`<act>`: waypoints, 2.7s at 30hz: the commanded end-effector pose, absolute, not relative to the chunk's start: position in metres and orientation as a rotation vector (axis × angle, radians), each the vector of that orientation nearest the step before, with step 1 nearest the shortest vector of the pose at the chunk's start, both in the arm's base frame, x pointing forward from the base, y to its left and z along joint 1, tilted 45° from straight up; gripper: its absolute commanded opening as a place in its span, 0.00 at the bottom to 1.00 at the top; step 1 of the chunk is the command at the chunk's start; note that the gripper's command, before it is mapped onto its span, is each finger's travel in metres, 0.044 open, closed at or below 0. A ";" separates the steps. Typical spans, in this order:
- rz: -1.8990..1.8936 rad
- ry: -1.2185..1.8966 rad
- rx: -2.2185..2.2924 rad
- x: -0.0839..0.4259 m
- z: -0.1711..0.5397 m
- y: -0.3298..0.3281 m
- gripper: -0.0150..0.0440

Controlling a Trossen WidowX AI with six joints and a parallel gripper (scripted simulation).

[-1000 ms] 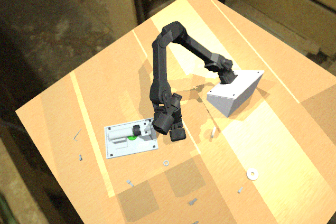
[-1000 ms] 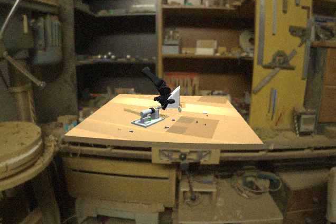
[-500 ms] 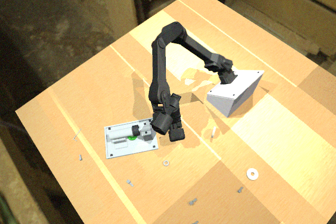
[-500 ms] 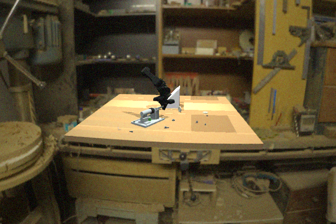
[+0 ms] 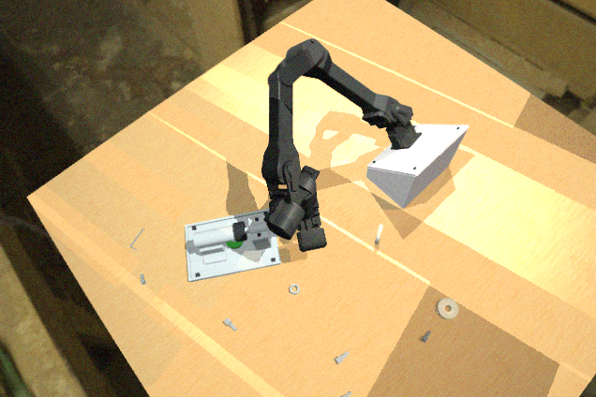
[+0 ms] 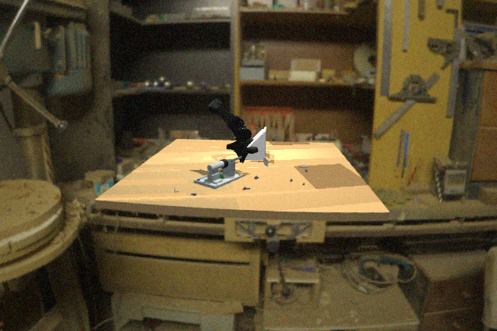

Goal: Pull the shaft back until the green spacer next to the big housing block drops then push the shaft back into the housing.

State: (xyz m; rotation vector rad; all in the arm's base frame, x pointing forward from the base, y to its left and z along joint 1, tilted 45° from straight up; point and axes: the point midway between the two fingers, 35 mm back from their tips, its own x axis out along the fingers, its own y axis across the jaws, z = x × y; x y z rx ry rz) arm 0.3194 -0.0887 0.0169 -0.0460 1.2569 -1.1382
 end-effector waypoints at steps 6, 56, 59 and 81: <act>-1.141 1.254 -0.052 0.322 0.019 -0.091 0.25; -1.141 1.253 -0.052 0.332 0.024 -0.098 0.25; -1.141 1.253 -0.052 0.333 0.025 -0.099 0.25; -1.141 1.252 -0.052 0.338 0.027 -0.102 0.25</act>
